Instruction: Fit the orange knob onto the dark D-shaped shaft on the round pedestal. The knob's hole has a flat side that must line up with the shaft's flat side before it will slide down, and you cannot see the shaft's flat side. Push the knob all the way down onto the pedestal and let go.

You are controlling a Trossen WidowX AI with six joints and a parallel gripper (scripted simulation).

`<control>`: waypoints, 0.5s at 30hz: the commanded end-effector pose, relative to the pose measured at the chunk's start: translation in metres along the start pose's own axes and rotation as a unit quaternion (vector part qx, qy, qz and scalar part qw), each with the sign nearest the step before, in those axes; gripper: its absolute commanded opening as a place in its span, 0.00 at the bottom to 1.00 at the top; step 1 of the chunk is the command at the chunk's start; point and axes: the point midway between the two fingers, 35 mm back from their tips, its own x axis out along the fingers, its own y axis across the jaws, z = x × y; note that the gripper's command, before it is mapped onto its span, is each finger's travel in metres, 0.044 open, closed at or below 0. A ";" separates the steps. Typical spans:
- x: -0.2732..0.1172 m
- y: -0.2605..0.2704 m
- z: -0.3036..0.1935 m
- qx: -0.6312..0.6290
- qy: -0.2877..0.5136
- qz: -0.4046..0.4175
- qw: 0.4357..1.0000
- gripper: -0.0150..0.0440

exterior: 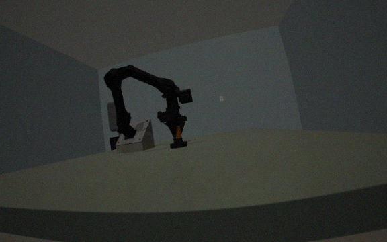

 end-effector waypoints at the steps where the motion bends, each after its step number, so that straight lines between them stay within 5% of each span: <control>1: 0.000 0.000 0.000 0.000 0.000 0.000 1.000 0.97; 9: -0.003 0.000 -0.001 0.000 0.000 0.000 1.000 1.00; 15: -0.086 -0.002 -0.002 -0.001 -0.001 -0.003 1.000 1.00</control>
